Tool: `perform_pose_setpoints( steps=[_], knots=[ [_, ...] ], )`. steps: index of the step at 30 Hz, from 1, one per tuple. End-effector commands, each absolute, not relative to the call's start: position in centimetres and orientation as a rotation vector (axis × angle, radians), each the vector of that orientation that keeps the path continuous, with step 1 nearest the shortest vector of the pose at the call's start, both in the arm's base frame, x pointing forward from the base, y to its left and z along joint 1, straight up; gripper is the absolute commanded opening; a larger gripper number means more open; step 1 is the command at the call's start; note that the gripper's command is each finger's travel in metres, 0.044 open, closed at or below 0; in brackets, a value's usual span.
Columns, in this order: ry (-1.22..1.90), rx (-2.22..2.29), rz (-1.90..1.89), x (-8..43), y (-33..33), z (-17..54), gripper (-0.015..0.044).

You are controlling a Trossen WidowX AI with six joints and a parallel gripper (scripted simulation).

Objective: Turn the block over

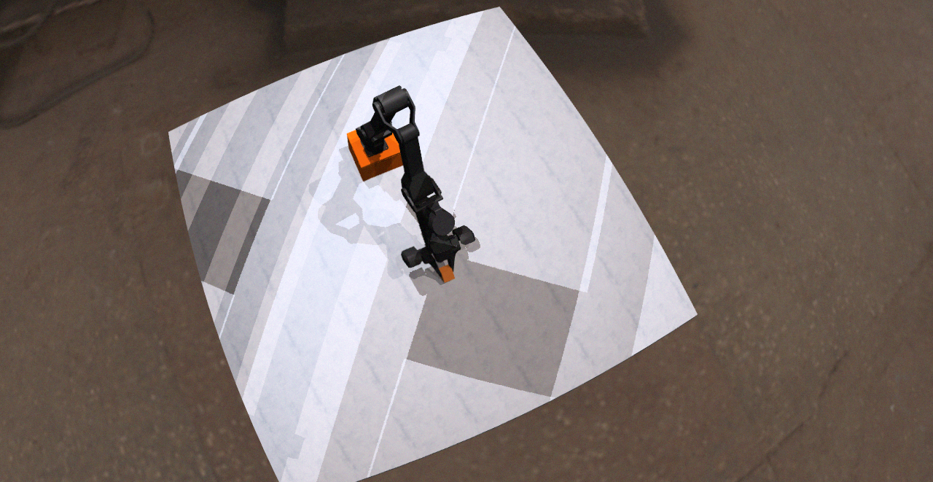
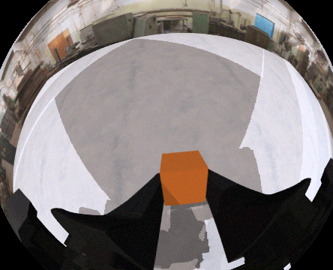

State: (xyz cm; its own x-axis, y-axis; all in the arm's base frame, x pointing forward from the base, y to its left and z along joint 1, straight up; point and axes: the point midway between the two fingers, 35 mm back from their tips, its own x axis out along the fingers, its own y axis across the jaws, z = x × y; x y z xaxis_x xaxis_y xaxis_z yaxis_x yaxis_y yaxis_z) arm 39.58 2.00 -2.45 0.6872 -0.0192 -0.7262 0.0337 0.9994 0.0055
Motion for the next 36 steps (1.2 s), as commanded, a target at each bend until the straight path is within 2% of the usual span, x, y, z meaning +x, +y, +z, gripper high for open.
perform_pose_setpoints(
  steps=[1,18,36],
  knots=[
    [0.760,0.010,-0.031,39.4,1.9,-3.3,0.0000],
    [0.513,0.010,-0.035,38.0,1.8,-3.3,0.0000],
    [0.480,0.009,-0.035,37.9,1.8,-3.1,0.0000]
  ],
)
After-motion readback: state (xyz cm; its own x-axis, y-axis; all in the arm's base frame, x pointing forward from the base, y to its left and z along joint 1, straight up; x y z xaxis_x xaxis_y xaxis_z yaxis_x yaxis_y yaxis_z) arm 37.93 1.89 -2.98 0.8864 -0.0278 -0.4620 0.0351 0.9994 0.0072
